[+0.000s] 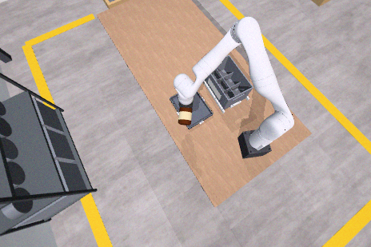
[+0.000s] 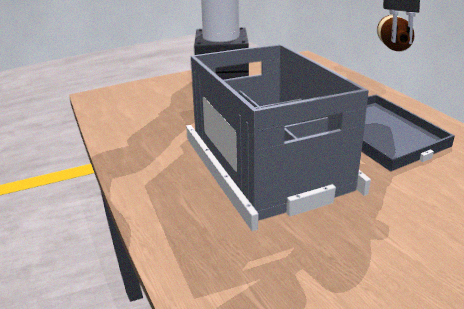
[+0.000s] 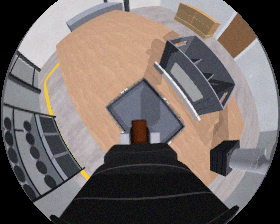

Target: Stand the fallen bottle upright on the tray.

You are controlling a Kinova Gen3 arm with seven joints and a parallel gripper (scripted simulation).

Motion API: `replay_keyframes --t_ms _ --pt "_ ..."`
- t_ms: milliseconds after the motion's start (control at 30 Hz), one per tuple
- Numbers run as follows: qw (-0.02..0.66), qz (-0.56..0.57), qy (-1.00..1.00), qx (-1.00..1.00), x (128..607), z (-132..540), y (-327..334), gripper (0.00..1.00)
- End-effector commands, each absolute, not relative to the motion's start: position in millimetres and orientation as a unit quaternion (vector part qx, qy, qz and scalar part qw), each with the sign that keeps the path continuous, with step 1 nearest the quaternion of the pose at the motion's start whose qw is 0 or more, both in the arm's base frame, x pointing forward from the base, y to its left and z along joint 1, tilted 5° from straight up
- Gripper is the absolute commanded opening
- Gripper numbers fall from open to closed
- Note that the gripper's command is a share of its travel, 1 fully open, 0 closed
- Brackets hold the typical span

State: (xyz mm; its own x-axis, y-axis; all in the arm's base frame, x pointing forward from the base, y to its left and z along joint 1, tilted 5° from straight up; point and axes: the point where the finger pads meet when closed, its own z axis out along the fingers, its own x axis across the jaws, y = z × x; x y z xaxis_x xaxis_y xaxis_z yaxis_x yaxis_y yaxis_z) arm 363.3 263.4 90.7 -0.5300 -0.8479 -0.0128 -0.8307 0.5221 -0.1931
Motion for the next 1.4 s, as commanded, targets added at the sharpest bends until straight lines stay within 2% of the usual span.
replay_keyframes --t_ms 0,1367 --pt "0.061 -0.094 0.868 -0.484 362.9 93.1 264.6 0.00" --pt "0.069 -0.104 0.867 -0.483 363.1 93.9 265.1 0.00"
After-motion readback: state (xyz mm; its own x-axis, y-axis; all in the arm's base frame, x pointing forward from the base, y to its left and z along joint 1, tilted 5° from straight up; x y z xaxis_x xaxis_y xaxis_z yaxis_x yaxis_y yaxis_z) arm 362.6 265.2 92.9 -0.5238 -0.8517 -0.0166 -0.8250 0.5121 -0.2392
